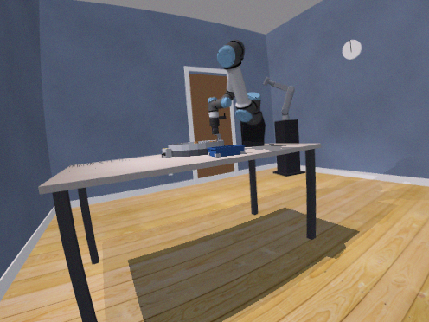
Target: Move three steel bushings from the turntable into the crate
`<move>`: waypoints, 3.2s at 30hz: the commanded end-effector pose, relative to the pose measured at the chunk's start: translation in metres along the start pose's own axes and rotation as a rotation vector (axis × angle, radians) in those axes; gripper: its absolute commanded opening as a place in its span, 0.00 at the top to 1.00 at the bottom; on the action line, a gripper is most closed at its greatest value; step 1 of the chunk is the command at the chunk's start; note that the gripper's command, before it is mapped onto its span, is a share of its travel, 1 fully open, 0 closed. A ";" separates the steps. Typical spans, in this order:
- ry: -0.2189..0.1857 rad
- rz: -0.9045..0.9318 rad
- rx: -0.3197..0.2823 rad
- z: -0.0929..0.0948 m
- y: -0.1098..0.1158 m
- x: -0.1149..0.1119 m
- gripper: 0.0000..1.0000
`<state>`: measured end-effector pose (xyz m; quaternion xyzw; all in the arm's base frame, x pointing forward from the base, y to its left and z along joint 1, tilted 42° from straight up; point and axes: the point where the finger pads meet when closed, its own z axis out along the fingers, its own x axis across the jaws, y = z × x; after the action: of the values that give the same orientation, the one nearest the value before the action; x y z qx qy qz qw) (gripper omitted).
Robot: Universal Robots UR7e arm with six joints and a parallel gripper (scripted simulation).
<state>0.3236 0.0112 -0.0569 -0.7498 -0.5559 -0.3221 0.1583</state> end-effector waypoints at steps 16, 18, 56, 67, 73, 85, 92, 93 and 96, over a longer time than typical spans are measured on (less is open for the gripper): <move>0.000 0.000 -0.001 -0.008 0.000 0.000 1.00; 0.000 0.000 -0.001 -0.008 0.000 0.000 1.00; -0.001 0.000 -0.001 -0.029 0.000 0.000 1.00; -0.001 0.000 -0.001 -0.030 0.000 0.000 1.00; -0.001 0.000 -0.001 -0.036 0.000 0.000 1.00; -0.001 0.000 -0.001 -0.038 0.000 0.000 1.00; -0.001 0.000 -0.001 -0.055 0.000 0.000 1.00; -0.001 0.000 -0.001 -0.055 0.000 0.000 1.00; -0.001 0.000 -0.001 -0.055 0.000 0.000 1.00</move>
<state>0.3076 -0.0206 -0.0178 -0.7499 -0.5559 -0.3220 0.1581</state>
